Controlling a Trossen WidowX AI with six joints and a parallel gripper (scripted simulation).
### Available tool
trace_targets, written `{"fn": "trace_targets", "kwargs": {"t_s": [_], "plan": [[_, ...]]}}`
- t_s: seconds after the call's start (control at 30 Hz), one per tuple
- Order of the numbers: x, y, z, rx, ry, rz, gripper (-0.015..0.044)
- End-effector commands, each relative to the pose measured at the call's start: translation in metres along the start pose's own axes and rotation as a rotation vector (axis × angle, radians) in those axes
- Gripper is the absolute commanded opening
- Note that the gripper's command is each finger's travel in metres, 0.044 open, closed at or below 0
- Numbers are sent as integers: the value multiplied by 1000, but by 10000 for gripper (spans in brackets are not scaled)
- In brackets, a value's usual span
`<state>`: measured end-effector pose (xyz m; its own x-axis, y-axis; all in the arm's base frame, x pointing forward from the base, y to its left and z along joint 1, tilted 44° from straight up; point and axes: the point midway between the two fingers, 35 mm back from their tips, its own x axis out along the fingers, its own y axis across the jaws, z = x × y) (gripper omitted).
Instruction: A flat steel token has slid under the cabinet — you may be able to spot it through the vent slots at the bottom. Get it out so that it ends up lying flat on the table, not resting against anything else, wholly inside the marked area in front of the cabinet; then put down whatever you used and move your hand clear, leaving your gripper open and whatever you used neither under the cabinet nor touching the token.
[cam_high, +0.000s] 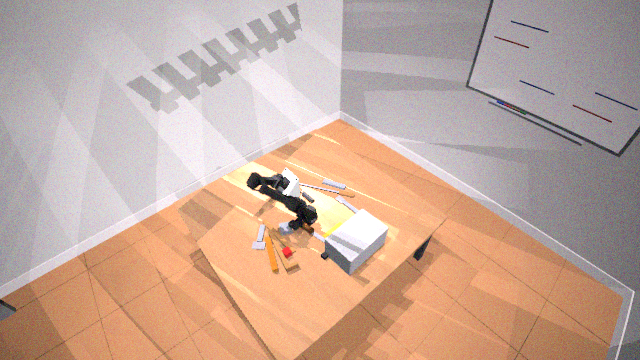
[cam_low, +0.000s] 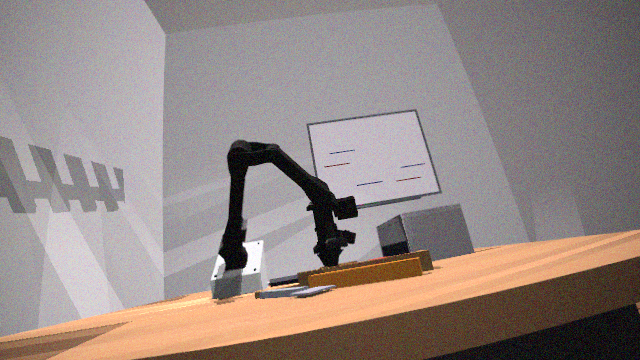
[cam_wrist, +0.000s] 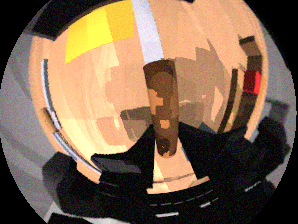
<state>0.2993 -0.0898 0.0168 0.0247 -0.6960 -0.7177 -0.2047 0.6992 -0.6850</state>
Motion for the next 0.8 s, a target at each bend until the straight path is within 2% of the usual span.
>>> {"fn": "trace_targets", "kwargs": {"t_s": [0.0,0.77], "plan": [[1,0,-8,-6,8,-2,0],[1,-1,-35,-7,9,-2,0]]}}
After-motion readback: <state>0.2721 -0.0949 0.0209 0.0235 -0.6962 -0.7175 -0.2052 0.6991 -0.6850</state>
